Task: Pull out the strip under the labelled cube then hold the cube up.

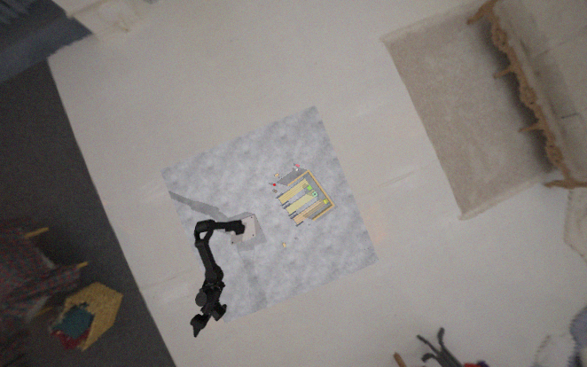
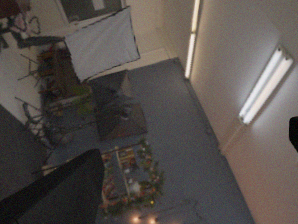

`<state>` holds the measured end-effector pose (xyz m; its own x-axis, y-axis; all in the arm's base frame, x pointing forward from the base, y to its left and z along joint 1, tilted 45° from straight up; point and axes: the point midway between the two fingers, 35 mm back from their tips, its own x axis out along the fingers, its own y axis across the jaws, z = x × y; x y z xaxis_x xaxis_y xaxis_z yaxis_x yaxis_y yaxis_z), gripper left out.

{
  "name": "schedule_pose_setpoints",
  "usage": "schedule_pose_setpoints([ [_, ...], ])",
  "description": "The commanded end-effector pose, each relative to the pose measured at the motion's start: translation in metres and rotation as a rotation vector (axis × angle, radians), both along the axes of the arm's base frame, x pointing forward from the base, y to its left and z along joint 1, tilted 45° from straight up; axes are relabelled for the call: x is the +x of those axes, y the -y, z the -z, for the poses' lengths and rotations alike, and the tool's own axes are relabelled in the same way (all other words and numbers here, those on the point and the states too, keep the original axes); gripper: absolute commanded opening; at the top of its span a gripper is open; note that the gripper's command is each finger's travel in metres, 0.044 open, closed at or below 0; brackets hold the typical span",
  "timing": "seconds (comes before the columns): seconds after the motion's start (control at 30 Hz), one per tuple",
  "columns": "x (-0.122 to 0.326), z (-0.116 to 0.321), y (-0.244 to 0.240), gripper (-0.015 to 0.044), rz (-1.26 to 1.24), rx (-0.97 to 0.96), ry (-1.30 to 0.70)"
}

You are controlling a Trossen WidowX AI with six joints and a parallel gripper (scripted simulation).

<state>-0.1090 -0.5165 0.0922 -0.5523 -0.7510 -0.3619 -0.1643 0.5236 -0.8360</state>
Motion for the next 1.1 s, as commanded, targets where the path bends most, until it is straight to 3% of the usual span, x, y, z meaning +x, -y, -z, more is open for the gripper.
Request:
schedule_pose_setpoints([
  [0.0, 0.003, 0.000, 0.000, 0.0400, -0.007, -0.003, 0.008],
  [0.27, 0.134, 0.005, -0.010, 0.0400, -0.279, -0.073, 0.402],
  [0.53, 0.266, 0.009, -0.067, 0.0400, -0.503, 0.025, 0.866],
  [0.8, 0.369, 0.010, -0.164, 0.0400, -0.614, 0.311, 1.301],
  [1.07, 0.429, 0.007, -0.287, 0.0400, -0.576, 0.765, 1.625],
])
